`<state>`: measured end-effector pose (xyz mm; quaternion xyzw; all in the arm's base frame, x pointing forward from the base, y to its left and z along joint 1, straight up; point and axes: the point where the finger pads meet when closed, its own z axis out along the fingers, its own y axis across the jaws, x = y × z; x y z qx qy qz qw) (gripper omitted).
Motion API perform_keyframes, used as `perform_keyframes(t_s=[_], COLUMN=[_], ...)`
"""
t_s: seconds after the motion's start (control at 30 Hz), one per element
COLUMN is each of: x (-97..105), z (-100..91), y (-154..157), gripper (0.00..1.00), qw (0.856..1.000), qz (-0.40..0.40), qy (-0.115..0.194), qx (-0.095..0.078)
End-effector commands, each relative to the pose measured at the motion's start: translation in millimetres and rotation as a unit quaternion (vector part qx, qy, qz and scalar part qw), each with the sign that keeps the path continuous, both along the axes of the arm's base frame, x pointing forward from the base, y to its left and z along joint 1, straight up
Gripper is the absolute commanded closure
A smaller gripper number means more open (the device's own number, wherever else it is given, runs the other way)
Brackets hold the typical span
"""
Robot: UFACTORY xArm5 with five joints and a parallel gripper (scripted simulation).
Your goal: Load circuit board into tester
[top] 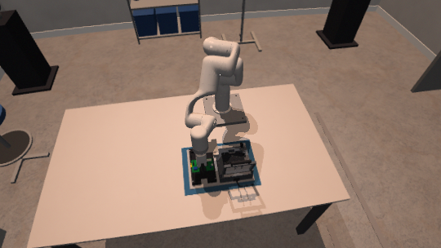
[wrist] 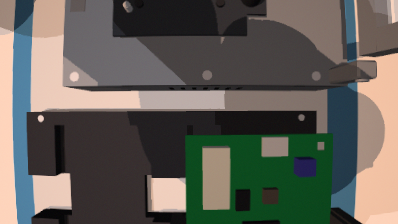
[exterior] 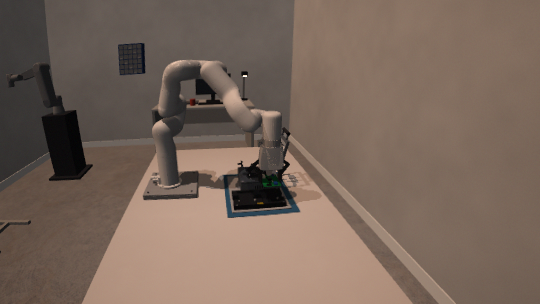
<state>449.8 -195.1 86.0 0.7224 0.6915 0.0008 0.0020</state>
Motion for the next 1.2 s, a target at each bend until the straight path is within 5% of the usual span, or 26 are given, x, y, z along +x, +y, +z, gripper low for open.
perform_keyframes(t_s=[0.0,1.17], x=[1,0], z=[6.5,18.7], y=[0,0], gripper=[0.21,0.21], qw=[1.000,1.000], qz=[0.000,0.000], qy=[-0.001,-0.001], qx=[0.000,0.000])
